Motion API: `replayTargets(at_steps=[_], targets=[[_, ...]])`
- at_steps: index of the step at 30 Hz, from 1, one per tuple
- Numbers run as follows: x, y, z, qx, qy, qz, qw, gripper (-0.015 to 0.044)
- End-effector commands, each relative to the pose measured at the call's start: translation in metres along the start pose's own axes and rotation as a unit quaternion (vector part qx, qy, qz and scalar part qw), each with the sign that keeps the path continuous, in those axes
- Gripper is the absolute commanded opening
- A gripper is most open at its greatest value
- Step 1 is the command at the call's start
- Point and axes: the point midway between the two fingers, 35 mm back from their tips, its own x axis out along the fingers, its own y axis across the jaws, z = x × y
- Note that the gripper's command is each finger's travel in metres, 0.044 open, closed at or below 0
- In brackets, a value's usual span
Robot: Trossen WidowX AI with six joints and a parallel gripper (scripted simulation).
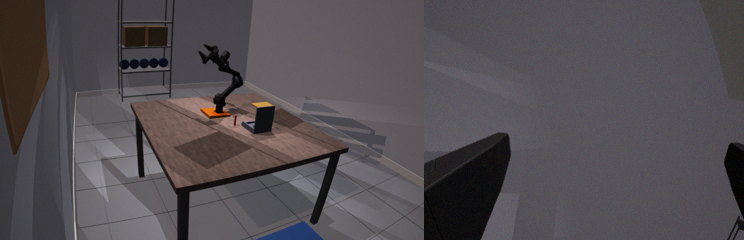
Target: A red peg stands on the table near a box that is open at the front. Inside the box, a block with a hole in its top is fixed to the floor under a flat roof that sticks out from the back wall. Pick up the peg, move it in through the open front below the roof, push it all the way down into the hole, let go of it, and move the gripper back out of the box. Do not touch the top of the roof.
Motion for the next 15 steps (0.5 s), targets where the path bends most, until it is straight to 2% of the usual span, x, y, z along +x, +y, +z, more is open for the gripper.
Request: replayTargets(at_steps=[1, 15], targets=[[-0.001, 0.028, 0.003, -0.04, -0.014, 0.047, 0.998, 0.044], [-0.026, 0.111, 0.022, -0.169, -0.1, 0.19, 0.962, 0.044]])
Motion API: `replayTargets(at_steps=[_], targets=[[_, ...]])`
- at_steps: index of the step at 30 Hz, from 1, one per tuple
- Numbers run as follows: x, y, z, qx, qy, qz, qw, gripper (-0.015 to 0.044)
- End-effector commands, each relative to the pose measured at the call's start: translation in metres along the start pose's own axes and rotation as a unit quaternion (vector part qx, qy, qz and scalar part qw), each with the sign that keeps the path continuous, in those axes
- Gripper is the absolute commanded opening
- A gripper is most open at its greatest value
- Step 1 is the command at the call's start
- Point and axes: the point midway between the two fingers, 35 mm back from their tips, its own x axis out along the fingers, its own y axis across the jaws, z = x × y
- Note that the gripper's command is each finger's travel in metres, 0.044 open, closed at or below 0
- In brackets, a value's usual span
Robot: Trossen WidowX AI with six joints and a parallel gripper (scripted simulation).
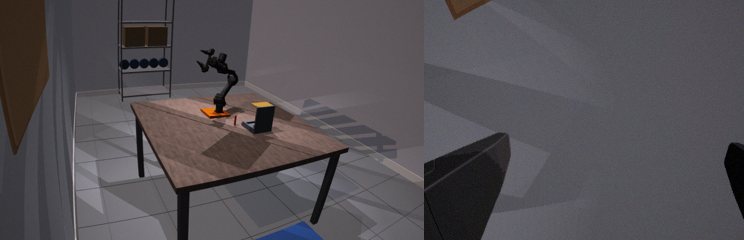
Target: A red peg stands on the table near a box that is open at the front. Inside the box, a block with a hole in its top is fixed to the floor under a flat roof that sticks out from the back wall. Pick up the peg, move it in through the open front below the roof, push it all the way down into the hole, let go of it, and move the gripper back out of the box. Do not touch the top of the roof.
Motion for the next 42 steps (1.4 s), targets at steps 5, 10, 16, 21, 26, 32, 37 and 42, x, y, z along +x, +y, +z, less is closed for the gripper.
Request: replayTargets(at_steps=[5, 10, 16, 21, 26, 32, 37, 42], targets=[[-0.005, 0.047, 0.026, -0.082, -0.061, 0.074, 0.992, 0.044], [-0.014, 0.073, 0.042, -0.132, -0.107, 0.112, 0.979, 0.044], [-0.029, 0.103, 0.061, -0.192, -0.166, 0.15, 0.956, 0.044], [-0.046, 0.126, 0.076, -0.241, -0.218, 0.176, 0.929, 0.044], [-0.065, 0.148, 0.09, -0.289, -0.272, 0.196, 0.897, 0.044], [-0.092, 0.172, 0.103, -0.344, -0.339, 0.21, 0.85, 0.044], [-0.117, 0.19, 0.112, -0.387, -0.395, 0.215, 0.805, 0.044], [-0.144, 0.207, 0.119, -0.428, -0.45, 0.214, 0.754, 0.044]])
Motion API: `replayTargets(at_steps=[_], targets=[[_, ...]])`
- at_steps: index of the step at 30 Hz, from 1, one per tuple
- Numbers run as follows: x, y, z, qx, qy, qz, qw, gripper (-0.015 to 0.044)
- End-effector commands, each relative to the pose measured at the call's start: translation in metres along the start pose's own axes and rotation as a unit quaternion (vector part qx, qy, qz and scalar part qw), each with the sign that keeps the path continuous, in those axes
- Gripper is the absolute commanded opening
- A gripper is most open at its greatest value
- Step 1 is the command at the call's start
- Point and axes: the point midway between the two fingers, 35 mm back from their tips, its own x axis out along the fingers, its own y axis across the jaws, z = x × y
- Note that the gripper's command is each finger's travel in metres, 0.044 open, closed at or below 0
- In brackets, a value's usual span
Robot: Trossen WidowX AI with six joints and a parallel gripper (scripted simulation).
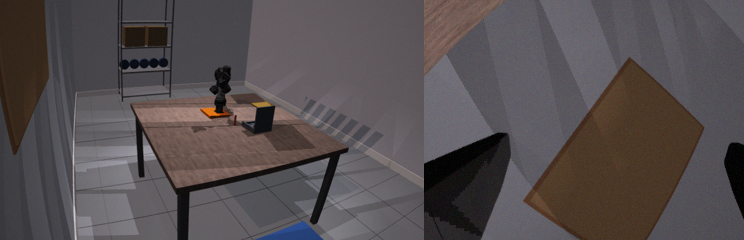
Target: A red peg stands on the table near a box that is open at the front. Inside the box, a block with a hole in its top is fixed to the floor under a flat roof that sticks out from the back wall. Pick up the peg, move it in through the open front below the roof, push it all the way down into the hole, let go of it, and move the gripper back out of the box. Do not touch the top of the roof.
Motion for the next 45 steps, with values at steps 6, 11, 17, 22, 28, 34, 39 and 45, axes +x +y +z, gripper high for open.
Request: replayTargets(at_steps=[6, 11, 17, 22, 28, 34, 39, 45], targets=[[-0.004, 0.012, 0.057, -0.118, -0.099, 0.005, 0.988, 0.044], [-0.012, 0.019, 0.086, -0.185, -0.151, -0.002, 0.971, 0.044], [-0.024, 0.028, 0.119, -0.265, -0.211, -0.015, 0.941, 0.044], [-0.037, 0.038, 0.145, -0.331, -0.257, -0.03, 0.907, 0.044], [-0.056, 0.052, 0.172, -0.408, -0.309, -0.053, 0.857, 0.044], [-0.075, 0.067, 0.195, -0.482, -0.354, -0.079, 0.798, 0.044], [-0.081, 0.071, 0.2, -0.499, -0.364, -0.087, 0.782, 0.044], [-0.083, 0.07, 0.201, -0.499, -0.364, -0.086, 0.782, 0.0361]])
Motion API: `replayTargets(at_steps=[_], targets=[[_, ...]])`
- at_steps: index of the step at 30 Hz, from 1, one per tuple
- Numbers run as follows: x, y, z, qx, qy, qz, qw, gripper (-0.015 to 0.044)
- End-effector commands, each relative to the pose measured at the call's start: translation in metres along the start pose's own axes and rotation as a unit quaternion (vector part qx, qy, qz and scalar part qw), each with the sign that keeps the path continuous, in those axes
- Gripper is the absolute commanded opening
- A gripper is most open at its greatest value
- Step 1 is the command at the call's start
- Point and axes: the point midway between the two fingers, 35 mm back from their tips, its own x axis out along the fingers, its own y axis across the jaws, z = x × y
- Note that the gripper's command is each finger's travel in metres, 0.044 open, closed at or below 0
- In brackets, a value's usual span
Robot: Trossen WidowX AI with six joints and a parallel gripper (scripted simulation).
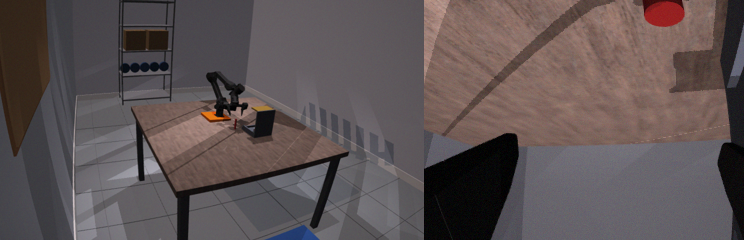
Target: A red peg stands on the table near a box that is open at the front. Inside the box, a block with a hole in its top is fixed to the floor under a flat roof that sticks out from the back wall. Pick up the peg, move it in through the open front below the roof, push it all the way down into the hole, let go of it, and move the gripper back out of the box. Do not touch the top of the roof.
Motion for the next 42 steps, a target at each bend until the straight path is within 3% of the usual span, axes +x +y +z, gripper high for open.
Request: replayTargets(at_steps=[1, 6, 42], targets=[[0.0, -0.004, 0.003, -0.004, -0.004, 0.001, 1.0, 0.0335], [-0.002, -0.009, 0.004, -0.004, -0.004, 0.001, 1.0, 0.022], [0.029, -0.012, 0.036, -0.004, -0.004, 0.001, 1.0, 0.022]])
